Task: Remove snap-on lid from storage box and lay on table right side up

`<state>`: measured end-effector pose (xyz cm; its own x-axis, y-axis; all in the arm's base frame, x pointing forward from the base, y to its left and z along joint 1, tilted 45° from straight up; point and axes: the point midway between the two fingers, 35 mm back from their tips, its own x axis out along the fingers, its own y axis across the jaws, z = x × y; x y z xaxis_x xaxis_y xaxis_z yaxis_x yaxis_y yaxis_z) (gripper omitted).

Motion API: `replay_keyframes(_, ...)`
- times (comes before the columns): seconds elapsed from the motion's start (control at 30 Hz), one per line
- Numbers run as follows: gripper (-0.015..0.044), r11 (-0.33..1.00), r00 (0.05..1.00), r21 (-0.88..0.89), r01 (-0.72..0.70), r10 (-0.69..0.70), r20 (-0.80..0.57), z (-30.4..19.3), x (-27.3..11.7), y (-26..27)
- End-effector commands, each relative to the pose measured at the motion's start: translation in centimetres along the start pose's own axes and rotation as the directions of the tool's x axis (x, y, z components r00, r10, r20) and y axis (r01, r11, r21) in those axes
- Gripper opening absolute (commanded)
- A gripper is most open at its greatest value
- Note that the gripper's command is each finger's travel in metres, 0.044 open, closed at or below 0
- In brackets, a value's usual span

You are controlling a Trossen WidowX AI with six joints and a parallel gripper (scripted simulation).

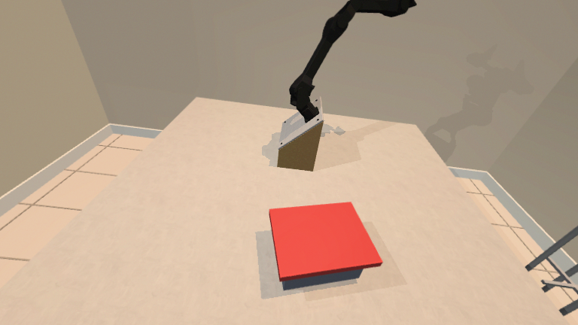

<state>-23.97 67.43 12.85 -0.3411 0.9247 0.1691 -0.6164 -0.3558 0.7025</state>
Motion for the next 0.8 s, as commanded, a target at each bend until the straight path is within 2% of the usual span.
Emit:
replay_keyframes(0.0, 0.0374, 1.000, 1.000, 0.004, 0.004, -0.004, -0.004, -0.1, 0.0, -0.1)
replay_keyframes(0.07, 0.0321, 0.999, 0.999, 0.028, 0.042, -0.042, -0.023, -0.1, -0.3, -1.2)
replay_keyframes(0.17, 0.0243, 0.990, 0.991, 0.030, 0.134, -0.135, 0.016, 3.7, -1.4, -5.0)
replay_keyframes(0.2, 0.0235, 0.986, 0.986, 0.032, 0.164, -0.165, 0.030, 5.0, -1.8, -6.2)
replay_keyframes(0.4, 0.0235, 0.963, 0.960, 0.037, 0.267, -0.269, 0.076, 9.4, -4.0, -10.4)
replay_keyframes(0.77, 0.0235, 0.865, 0.846, 0.065, 0.497, -0.500, 0.184, 19.5, -12.1, -19.2)
